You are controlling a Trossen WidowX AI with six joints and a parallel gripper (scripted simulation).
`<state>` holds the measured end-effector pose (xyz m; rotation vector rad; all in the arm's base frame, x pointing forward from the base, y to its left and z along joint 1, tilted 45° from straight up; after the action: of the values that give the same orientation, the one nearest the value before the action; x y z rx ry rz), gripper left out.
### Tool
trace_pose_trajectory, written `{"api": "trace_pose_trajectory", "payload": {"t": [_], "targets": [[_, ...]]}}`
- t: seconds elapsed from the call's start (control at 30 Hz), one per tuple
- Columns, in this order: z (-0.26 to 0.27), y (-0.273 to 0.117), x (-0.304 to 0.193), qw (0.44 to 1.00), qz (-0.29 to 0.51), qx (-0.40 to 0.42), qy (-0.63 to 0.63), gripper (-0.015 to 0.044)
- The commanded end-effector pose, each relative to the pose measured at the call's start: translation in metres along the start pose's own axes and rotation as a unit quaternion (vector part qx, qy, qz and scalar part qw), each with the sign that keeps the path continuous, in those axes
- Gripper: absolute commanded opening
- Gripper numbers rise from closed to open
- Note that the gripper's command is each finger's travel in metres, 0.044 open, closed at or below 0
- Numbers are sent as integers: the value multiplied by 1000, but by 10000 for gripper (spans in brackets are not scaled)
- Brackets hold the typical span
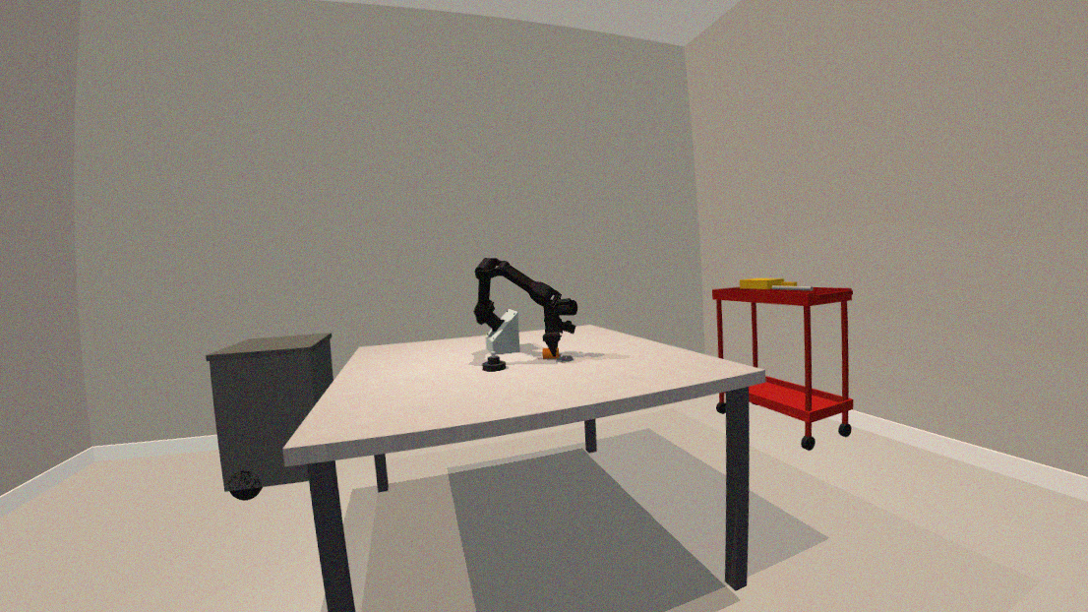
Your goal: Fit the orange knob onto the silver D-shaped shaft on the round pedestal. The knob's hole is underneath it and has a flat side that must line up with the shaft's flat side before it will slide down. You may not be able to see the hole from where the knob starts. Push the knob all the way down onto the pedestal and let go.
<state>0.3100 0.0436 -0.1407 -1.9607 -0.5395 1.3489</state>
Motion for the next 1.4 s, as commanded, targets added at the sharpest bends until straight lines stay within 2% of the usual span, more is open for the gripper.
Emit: {"api": "trace_pose_trajectory", "payload": {"t": [0.0, 1.37], "targets": [[1, -2, -3, 1000, -30, -1, 0, 179], [7, -14, -47, 940, -337, -43, -1, 179]]}}
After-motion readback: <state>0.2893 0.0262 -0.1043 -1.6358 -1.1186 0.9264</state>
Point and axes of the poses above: the point midway between the two fingers, 35 mm back from their tips, its own y axis out along the fingers, its own z axis across the jaws, x = y × z, the point moved 1 cm from there along -y, back along the fingers, and after that the axes turned 8 degrees about -y, right-handed, at the moved point
